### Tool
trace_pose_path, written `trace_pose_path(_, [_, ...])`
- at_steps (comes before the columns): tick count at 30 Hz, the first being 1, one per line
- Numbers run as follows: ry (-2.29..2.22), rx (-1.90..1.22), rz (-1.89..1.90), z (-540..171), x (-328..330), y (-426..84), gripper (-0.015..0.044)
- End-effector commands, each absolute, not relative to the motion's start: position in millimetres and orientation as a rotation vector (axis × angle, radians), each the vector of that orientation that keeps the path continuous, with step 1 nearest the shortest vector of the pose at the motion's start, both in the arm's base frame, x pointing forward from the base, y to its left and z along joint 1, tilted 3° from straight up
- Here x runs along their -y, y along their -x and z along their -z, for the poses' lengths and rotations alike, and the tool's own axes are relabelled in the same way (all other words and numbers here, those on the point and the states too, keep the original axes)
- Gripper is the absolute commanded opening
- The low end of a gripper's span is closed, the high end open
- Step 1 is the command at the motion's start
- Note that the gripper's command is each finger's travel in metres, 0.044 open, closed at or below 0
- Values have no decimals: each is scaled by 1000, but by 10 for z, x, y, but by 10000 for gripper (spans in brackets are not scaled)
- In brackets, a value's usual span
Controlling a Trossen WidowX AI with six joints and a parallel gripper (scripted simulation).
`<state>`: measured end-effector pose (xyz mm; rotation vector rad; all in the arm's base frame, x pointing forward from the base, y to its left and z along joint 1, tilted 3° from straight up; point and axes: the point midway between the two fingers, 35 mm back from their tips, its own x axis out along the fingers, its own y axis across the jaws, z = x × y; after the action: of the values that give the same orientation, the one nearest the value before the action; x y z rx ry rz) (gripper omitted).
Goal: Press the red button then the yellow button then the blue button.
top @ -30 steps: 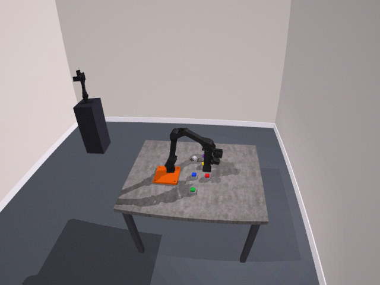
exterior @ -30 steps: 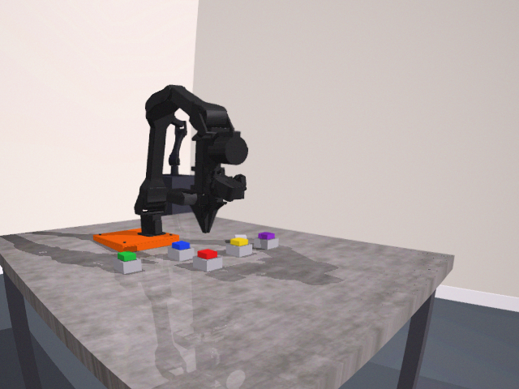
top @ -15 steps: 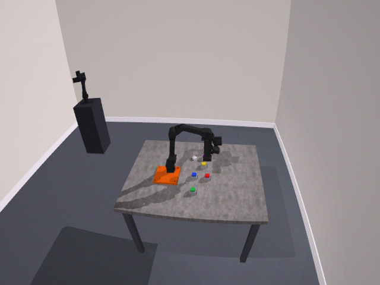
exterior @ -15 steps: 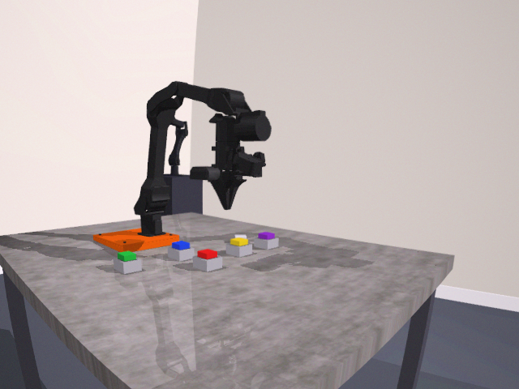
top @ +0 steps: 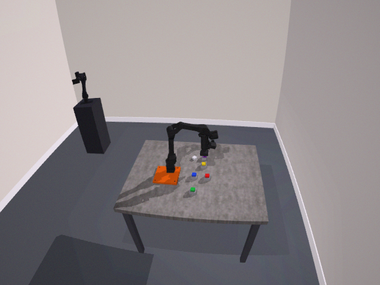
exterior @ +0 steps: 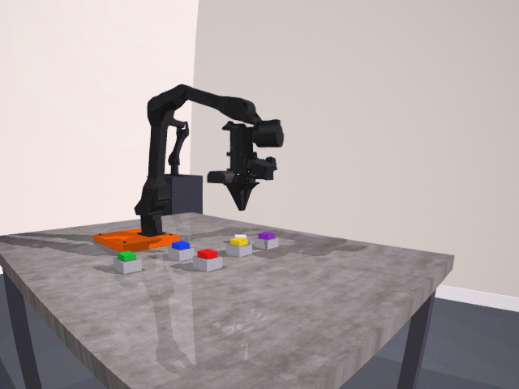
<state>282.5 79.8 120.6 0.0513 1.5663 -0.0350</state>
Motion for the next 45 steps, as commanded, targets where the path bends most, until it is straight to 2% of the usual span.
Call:
trace_pose_path(1, [-50,-1591,42,-795,-806,-2758,20])
trace_pose_path(45, [-50,-1591,42,-378,-806,-2740,20])
